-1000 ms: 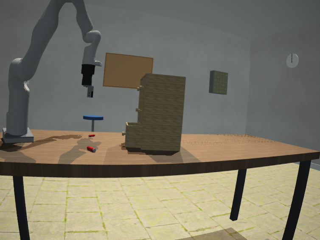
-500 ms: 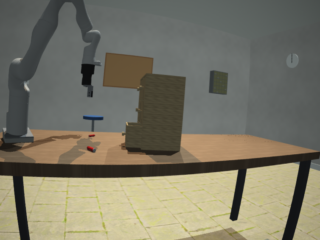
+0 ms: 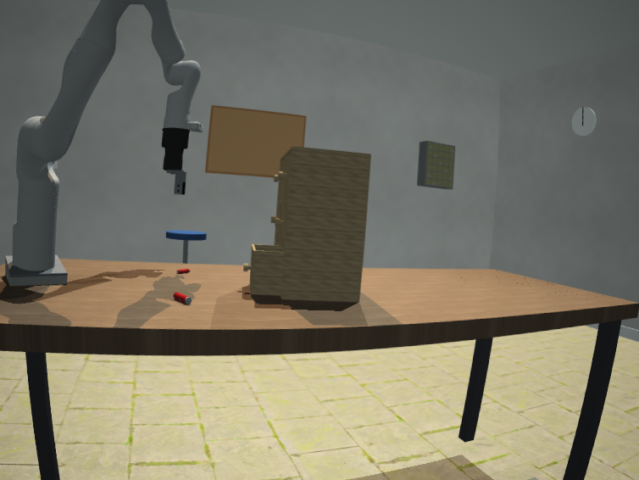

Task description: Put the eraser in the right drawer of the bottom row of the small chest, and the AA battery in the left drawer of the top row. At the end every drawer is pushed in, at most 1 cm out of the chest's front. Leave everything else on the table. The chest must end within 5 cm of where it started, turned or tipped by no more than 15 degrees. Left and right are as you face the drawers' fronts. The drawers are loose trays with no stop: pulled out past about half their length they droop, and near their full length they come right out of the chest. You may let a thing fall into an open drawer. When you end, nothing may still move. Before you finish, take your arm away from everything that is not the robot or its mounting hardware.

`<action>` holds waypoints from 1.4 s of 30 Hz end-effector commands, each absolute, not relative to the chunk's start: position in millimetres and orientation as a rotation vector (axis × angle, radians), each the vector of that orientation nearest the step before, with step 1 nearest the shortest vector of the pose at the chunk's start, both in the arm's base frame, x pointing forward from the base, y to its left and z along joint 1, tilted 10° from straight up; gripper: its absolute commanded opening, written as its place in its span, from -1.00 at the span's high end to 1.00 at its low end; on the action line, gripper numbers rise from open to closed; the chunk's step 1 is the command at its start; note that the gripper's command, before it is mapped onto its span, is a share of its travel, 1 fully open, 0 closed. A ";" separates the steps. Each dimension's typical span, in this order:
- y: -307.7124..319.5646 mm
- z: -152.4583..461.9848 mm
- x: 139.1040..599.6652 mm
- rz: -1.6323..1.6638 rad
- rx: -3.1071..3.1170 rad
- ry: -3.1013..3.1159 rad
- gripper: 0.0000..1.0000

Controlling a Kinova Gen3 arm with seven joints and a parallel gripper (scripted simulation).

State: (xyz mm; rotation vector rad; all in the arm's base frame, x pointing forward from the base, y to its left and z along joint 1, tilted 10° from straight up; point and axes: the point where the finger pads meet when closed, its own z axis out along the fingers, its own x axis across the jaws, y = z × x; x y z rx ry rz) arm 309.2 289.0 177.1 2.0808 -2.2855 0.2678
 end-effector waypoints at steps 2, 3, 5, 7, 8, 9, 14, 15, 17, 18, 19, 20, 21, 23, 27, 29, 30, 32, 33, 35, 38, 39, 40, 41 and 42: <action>289.5 177.6 309.3 0.271 2.084 -2.287 -1.00; 289.4 177.5 309.3 0.272 2.085 -2.287 -1.00; 289.4 177.3 309.5 0.276 2.086 -2.288 -1.00; 289.3 177.1 309.7 0.281 2.087 -2.290 -1.00; 289.3 177.1 309.7 0.281 2.087 -2.290 -1.00; 289.3 177.1 309.7 0.281 2.087 -2.290 -1.00; 289.1 176.2 310.4 0.296 2.093 -2.294 -1.00; 289.0 176.0 310.6 0.299 2.094 -2.295 -1.00; 289.0 175.6 311.0 0.308 2.098 -2.297 -1.00; 288.9 175.4 311.2 0.312 2.100 -2.298 -1.00; 288.9 175.1 311.4 0.317 2.102 -2.300 -1.00; 288.8 174.8 311.6 0.322 2.104 -2.301 -1.00; 288.8 174.6 311.9 0.327 2.106 -2.303 -1.00; 288.6 173.9 312.4 0.338 2.109 -2.305 -1.00; 288.4 173.3 313.0 0.351 2.113 -2.309 -1.00; 288.2 172.6 313.6 0.364 2.118 -2.312 -1.00; 288.1 172.2 313.9 0.371 2.121 -2.314 -1.00; 288.0 171.5 314.5 0.385 2.127 -2.318 -1.00; 287.9 171.1 314.9 0.393 2.129 -2.319 -1.00; 287.6 170.2 315.6 0.409 2.134 -2.323 -1.00; 287.3 168.9 316.7 0.434 2.143 -2.329 -1.00; 287.3 168.5 317.1 0.442 2.146 -2.331 -1.00; 287.2 168.0 317.5 0.451 2.149 -2.333 -1.00; 287.0 167.6 317.9 0.461 2.152 -2.335 -1.00; 287.0 167.6 317.9 0.461 2.152 -2.335 -1.00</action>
